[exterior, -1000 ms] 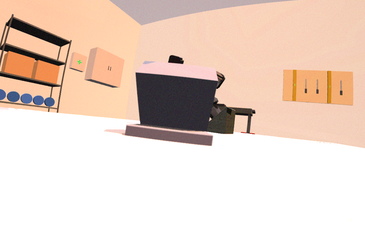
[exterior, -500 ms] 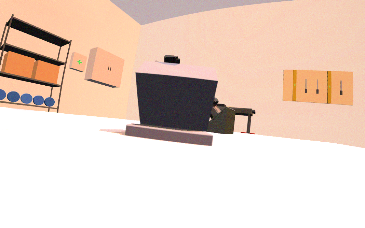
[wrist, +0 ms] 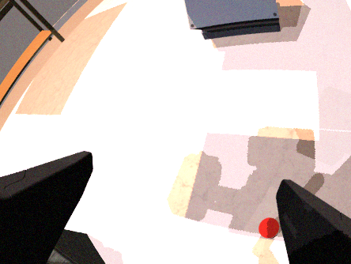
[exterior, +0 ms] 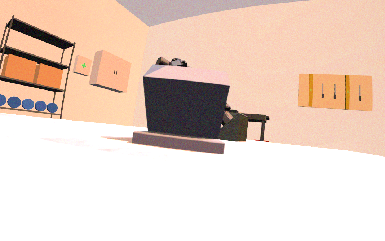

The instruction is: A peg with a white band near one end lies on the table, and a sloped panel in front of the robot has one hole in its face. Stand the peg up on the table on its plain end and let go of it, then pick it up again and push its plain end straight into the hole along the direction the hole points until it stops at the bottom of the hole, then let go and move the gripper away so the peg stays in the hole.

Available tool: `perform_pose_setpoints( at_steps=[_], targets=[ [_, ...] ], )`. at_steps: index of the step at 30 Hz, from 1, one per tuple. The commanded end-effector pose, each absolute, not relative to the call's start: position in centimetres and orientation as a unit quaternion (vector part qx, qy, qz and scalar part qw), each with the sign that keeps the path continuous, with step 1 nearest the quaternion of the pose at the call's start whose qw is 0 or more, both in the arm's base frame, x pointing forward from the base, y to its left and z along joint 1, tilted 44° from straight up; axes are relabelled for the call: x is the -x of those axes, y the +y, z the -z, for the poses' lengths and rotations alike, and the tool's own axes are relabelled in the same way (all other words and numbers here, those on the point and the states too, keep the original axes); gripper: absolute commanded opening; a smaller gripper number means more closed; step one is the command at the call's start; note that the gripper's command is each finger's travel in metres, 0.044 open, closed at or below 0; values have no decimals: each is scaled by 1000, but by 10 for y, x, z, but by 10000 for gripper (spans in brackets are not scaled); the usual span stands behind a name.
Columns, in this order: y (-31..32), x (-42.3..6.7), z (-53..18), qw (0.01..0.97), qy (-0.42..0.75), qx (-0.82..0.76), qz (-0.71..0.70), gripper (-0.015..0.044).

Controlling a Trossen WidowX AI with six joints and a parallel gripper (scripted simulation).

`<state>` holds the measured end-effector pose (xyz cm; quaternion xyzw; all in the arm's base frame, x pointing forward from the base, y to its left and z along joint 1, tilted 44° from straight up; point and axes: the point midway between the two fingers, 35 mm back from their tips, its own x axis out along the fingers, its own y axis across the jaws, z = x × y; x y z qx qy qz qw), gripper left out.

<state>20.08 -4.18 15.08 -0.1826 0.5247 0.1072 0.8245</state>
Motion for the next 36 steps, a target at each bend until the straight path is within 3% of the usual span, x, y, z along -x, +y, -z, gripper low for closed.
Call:
perform_pose_setpoints(
  at_steps=[1,17,27,36],
  targets=[
    [-46,-199,-146,797,570,180,-86,440],
    [-61,-199,-138,644,719,257,36,440],
    [-65,-216,-149,557,737,363,120,440],
    [-64,-218,-150,552,736,371,125,440]
  ],
)
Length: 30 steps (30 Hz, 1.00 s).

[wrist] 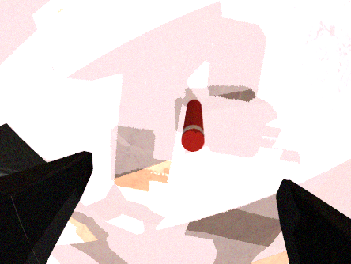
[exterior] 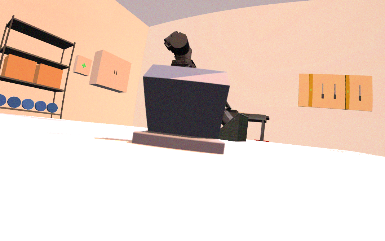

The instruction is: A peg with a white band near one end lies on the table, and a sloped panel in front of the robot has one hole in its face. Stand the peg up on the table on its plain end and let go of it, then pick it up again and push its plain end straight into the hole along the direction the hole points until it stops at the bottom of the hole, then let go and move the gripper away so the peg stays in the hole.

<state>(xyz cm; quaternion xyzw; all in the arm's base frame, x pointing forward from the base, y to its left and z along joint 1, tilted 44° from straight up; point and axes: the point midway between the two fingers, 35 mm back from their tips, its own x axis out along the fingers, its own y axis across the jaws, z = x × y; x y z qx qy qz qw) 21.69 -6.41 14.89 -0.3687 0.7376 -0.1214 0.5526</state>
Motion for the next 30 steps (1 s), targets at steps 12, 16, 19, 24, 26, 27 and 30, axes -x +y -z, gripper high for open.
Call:
perform_pose_setpoints(
  at_steps=[12,16,19,24,26,27,30],
  targets=[
    [-79,-215,-135,560,733,359,141,440],
    [-83,-215,-131,560,733,359,141,440],
    [-86,-215,-127,561,733,359,140,440],
    [-92,-215,-121,561,733,359,140,440],
    [-94,-215,-119,561,733,359,140,440],
    [-95,-215,-118,561,733,359,140,440],
    [-98,-214,-114,561,733,359,140,440]
  ],
)
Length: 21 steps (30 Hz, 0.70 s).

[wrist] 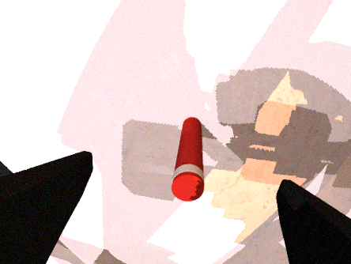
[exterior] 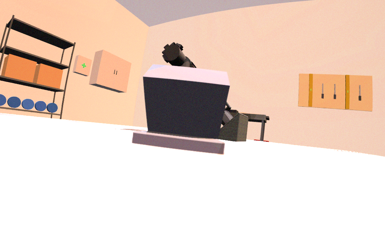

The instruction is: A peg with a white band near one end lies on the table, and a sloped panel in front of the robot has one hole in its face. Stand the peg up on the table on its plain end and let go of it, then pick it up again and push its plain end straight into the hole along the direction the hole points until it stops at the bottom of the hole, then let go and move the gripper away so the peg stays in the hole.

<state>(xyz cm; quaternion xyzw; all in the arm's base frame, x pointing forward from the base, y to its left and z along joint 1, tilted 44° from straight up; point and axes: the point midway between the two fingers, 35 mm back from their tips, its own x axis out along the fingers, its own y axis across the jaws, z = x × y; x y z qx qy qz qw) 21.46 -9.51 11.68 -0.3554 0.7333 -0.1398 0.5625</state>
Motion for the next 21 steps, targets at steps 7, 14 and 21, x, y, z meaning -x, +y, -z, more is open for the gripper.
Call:
perform_pose_setpoints(
  at_steps=[7,14,21],
  targets=[
    [-106,-213,-106,561,733,359,140,440],
    [-114,-210,-98,560,733,359,141,440],
    [-121,-208,-92,560,733,360,142,440]
  ],
)
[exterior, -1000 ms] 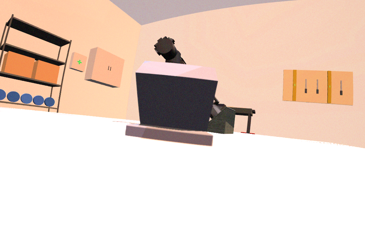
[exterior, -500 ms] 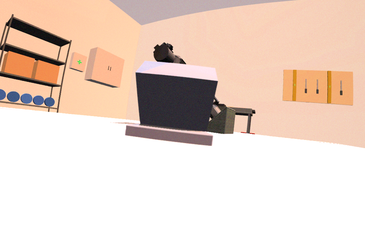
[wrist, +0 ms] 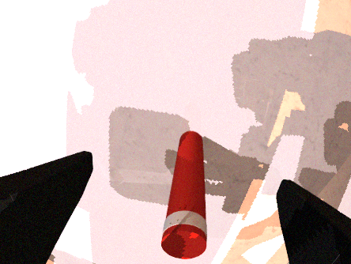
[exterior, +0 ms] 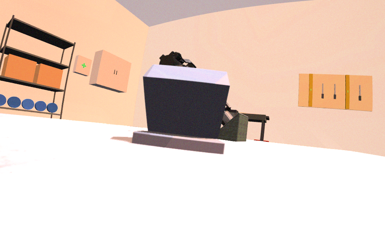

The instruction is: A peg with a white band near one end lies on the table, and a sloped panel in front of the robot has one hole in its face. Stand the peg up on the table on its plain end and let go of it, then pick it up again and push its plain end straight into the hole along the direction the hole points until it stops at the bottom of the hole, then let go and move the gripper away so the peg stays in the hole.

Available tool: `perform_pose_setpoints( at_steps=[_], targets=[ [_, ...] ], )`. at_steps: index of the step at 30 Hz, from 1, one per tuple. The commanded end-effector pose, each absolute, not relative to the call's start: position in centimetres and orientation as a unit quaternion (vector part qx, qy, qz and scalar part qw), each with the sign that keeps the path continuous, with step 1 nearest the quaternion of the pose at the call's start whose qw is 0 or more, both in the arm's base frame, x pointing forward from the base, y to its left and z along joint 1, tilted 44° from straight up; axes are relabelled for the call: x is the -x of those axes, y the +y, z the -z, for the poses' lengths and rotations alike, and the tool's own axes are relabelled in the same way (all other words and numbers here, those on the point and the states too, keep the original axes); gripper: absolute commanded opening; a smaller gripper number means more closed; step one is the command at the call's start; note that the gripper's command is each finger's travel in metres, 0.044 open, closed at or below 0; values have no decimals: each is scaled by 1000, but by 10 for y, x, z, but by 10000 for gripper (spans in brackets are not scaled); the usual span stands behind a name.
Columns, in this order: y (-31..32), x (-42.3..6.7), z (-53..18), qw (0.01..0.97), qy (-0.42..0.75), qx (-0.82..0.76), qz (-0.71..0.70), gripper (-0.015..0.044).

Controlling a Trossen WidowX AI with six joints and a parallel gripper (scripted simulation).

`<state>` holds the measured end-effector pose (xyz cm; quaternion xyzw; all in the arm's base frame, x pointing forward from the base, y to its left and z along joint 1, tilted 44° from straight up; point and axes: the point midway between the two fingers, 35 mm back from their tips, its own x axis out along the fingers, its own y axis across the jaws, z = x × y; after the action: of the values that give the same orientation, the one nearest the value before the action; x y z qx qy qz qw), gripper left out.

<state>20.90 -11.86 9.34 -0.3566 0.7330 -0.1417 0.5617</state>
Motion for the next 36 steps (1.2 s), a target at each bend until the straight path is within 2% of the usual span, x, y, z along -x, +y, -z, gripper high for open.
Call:
perform_pose_setpoints(
  at_steps=[1,15,22,36],
  targets=[
    [-119,-209,-93,562,733,357,142,414],
    [-119,-209,-93,562,733,357,142,46],
    [-119,-209,-93,562,733,357,142,0],
    [-94,-216,-117,563,733,356,139,0]
  ],
)
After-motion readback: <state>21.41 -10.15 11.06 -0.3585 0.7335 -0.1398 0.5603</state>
